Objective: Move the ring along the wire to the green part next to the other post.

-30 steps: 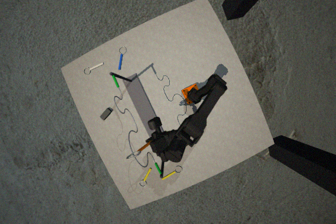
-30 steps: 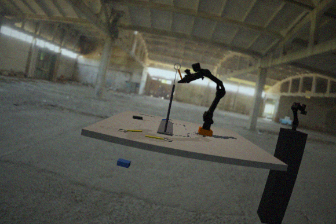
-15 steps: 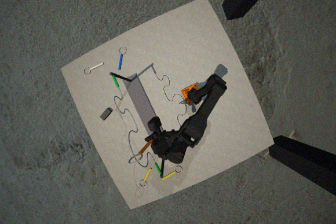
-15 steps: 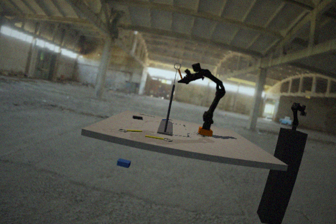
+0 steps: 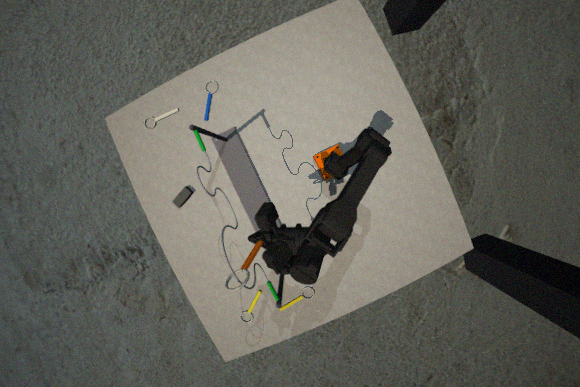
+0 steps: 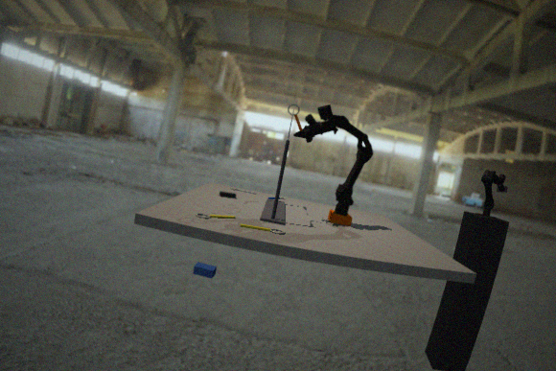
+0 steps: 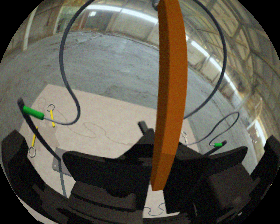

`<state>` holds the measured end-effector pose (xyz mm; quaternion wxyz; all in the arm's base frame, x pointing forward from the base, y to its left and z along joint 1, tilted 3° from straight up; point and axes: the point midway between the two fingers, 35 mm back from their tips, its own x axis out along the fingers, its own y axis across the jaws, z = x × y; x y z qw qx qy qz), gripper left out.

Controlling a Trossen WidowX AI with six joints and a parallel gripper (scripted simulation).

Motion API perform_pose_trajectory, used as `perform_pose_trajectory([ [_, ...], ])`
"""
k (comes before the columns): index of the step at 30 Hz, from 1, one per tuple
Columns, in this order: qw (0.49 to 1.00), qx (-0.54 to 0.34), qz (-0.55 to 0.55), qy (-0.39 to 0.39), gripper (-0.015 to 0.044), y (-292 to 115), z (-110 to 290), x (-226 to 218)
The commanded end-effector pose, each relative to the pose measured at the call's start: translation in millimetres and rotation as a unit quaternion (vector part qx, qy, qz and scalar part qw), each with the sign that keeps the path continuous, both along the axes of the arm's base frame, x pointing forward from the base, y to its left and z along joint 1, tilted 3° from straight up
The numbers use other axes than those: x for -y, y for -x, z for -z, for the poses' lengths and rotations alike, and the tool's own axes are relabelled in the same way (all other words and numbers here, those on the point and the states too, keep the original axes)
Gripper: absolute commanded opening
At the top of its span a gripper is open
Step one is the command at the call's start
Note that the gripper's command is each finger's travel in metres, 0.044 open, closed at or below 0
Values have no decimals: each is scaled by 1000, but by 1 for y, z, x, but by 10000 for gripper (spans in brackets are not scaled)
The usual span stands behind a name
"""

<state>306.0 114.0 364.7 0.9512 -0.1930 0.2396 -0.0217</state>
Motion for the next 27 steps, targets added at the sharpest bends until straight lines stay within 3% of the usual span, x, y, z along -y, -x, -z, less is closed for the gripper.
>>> perform_pose_trajectory([
  [1,1000,3,-1,24,-150,0,1,1],
  [27,983,29,-8,183,-150,-2,-5,11],
])
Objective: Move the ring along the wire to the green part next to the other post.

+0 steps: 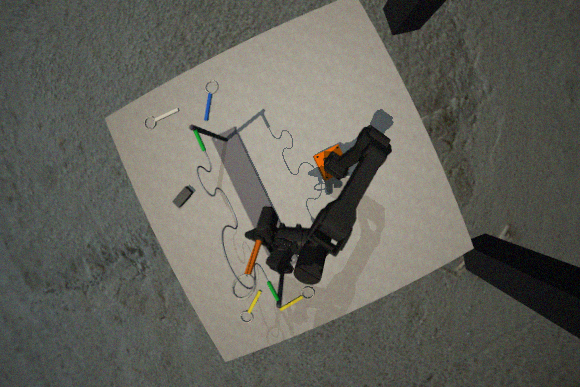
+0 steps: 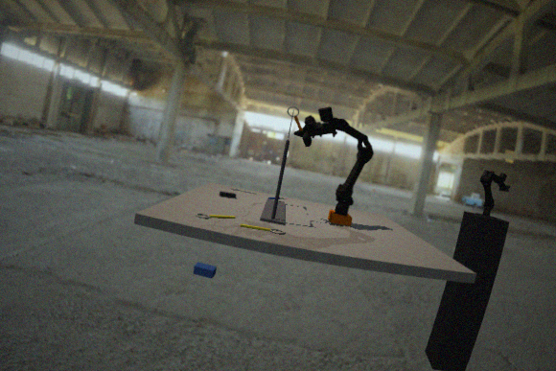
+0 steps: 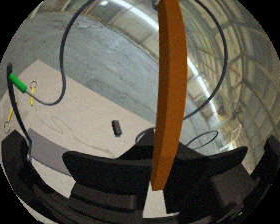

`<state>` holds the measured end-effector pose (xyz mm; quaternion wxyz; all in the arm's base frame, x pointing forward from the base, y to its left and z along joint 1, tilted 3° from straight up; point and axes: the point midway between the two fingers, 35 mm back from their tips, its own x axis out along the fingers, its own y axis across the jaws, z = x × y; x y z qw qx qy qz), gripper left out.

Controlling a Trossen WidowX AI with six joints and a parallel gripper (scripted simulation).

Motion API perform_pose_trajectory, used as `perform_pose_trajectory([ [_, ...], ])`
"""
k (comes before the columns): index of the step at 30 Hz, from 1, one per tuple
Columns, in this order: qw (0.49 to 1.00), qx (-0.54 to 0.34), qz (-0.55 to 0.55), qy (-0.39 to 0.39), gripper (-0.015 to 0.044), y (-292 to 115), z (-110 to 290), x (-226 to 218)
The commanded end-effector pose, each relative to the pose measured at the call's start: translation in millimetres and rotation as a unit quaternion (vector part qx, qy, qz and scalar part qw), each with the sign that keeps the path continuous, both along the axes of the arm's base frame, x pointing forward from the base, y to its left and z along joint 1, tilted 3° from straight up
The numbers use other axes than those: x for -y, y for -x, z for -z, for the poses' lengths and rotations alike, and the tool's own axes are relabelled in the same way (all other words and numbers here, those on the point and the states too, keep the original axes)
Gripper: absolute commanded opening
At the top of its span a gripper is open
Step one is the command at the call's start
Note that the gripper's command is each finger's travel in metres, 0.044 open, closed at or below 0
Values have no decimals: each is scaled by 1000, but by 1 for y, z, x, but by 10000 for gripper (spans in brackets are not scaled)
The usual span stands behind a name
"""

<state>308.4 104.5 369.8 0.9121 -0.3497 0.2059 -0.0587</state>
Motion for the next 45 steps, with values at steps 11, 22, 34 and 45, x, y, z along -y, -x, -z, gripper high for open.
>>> perform_pose_trajectory([
  [11,996,14,-3,84,-150,0,-4,5],
  [22,988,25,-6,152,-150,-1,-7,8],
  [34,975,36,-9,220,-150,-1,-12,10],
  [45,957,46,-12,286,-150,-2,-16,12],
])
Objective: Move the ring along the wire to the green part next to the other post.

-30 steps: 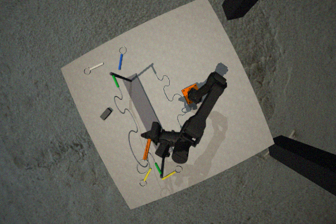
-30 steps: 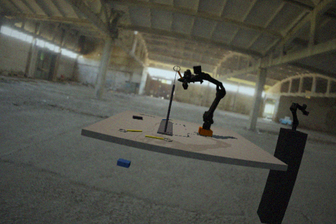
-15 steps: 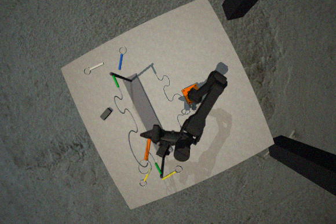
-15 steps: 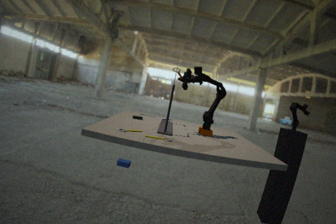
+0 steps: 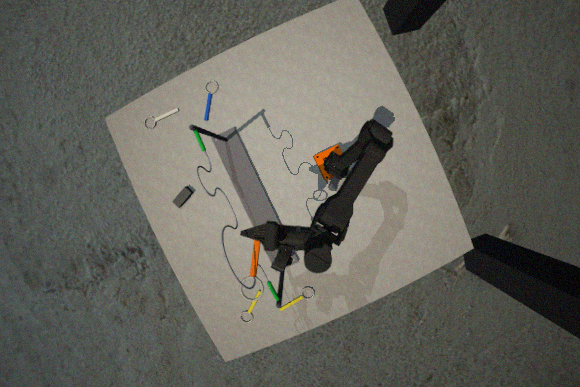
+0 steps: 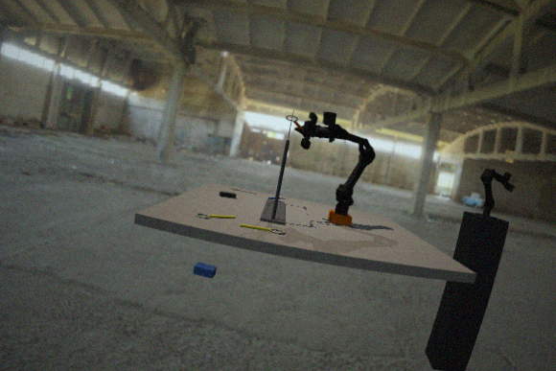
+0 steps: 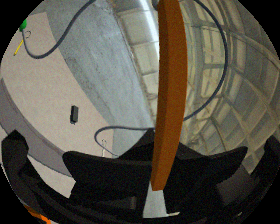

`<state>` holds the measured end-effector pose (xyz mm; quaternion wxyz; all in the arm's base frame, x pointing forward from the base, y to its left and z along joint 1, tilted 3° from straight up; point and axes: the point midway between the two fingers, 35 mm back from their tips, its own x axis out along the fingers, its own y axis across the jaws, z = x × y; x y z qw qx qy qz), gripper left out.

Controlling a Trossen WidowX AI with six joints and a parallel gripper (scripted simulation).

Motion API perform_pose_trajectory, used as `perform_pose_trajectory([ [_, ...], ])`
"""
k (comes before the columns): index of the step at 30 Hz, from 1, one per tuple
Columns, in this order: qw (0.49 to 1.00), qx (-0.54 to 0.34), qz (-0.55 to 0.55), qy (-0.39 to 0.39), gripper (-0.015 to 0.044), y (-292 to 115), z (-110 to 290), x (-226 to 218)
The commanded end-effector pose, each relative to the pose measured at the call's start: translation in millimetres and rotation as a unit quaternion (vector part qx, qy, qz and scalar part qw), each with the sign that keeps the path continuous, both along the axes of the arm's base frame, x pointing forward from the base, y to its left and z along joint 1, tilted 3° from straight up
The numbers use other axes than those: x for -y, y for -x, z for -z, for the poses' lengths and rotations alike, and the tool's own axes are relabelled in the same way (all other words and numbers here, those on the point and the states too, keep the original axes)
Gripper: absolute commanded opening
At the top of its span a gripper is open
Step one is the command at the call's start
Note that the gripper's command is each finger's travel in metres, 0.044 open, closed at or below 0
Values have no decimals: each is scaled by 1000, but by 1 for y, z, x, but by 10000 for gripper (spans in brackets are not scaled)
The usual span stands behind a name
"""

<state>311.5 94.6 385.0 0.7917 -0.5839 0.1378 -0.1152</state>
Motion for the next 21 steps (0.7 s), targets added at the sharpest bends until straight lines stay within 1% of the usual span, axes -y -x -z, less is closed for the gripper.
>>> perform_pose_trajectory([
  [1,1000,4,1,21,-150,1,-1,2],
  [21,989,24,-4,144,-150,0,-10,3],
])
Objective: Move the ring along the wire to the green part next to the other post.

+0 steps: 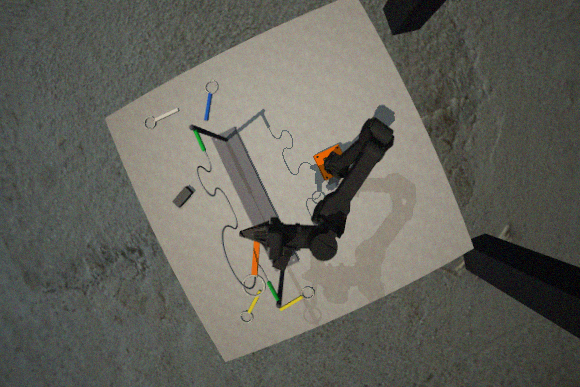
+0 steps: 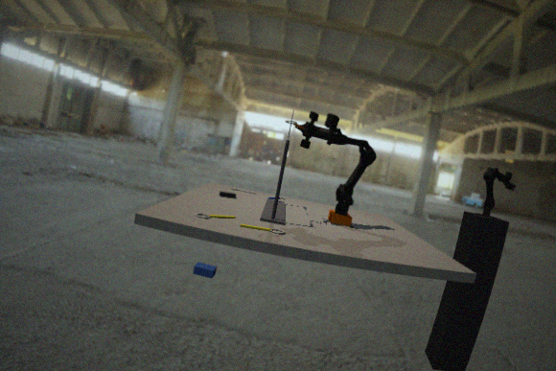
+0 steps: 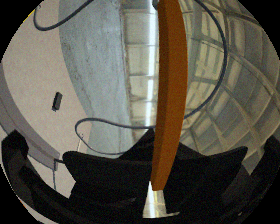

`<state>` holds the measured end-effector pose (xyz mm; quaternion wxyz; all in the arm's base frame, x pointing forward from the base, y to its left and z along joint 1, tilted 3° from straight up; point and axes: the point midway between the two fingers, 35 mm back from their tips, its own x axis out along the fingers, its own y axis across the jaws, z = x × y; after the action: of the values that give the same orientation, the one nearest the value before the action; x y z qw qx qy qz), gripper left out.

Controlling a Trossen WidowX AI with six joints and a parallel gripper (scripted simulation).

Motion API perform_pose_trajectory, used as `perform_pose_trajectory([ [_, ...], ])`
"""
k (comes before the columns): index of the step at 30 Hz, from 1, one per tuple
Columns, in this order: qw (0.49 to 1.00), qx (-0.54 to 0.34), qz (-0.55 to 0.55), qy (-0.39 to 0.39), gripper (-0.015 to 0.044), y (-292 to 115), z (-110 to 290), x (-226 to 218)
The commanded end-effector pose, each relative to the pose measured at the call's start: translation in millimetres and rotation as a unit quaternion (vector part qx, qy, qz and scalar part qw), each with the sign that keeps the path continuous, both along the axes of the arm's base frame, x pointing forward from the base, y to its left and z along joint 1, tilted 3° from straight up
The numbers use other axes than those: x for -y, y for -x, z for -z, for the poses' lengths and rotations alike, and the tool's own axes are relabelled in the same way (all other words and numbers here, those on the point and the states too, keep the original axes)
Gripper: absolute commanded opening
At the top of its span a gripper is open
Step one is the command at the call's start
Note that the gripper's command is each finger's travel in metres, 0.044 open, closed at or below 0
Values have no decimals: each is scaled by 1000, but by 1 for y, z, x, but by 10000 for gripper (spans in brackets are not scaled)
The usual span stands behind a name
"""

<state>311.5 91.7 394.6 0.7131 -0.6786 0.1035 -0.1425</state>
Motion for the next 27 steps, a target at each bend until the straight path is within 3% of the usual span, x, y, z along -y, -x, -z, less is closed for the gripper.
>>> perform_pose_trajectory([
  [1,1000,4,-2,22,-150,0,-1,1],
  [27,983,29,-7,179,-150,0,-12,-1],
])
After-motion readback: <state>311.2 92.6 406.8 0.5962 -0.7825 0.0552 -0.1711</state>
